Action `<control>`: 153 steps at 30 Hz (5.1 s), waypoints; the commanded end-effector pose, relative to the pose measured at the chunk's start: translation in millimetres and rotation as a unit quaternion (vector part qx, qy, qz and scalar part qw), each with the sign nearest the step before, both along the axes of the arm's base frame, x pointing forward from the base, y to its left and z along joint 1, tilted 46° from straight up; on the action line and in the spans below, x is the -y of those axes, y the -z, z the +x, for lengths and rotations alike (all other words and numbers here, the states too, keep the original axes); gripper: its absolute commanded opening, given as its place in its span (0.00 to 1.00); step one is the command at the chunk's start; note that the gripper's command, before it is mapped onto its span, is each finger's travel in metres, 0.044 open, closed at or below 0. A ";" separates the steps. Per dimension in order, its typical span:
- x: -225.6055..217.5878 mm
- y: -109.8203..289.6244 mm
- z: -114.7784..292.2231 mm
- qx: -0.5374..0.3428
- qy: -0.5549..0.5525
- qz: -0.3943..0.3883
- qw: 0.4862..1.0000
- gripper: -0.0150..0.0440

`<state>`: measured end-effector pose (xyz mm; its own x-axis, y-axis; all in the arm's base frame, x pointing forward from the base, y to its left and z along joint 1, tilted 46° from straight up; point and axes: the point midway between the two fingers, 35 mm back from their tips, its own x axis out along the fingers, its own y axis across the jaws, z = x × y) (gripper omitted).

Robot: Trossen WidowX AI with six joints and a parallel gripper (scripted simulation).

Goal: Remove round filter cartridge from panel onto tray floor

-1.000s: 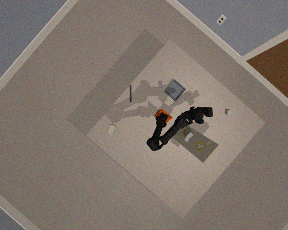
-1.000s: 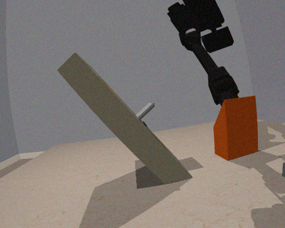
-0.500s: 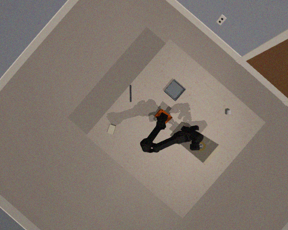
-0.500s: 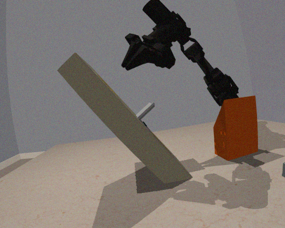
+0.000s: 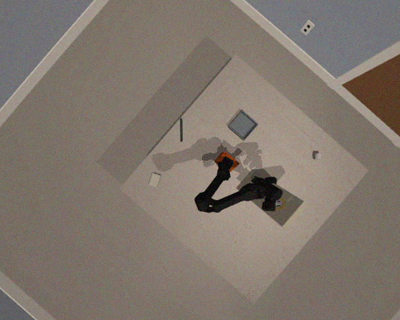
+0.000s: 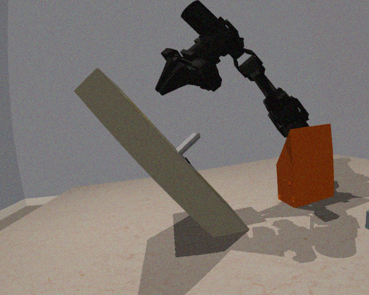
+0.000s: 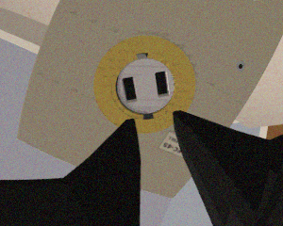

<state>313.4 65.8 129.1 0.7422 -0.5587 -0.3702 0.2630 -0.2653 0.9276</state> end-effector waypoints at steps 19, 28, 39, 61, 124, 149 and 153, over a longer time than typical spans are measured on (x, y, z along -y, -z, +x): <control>20.0 14.3 26.0 -0.003 0.001 0.000 1.000 0.42; 29.5 18.1 35.9 0.000 0.000 -0.002 1.000 0.42; 30.4 18.8 36.2 0.000 0.000 -0.003 1.000 0.42; 31.8 19.5 38.9 0.000 0.000 -0.003 1.000 0.42; 40.9 25.1 50.7 -0.103 -0.068 -0.140 0.982 0.25; 41.5 25.4 51.6 -0.325 -0.214 -0.434 0.813 0.25; 41.6 25.5 51.7 -0.356 -0.234 -0.475 0.770 0.25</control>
<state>361.6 28.2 104.3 0.7448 -0.5618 -0.3601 0.6621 0.6894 0.2939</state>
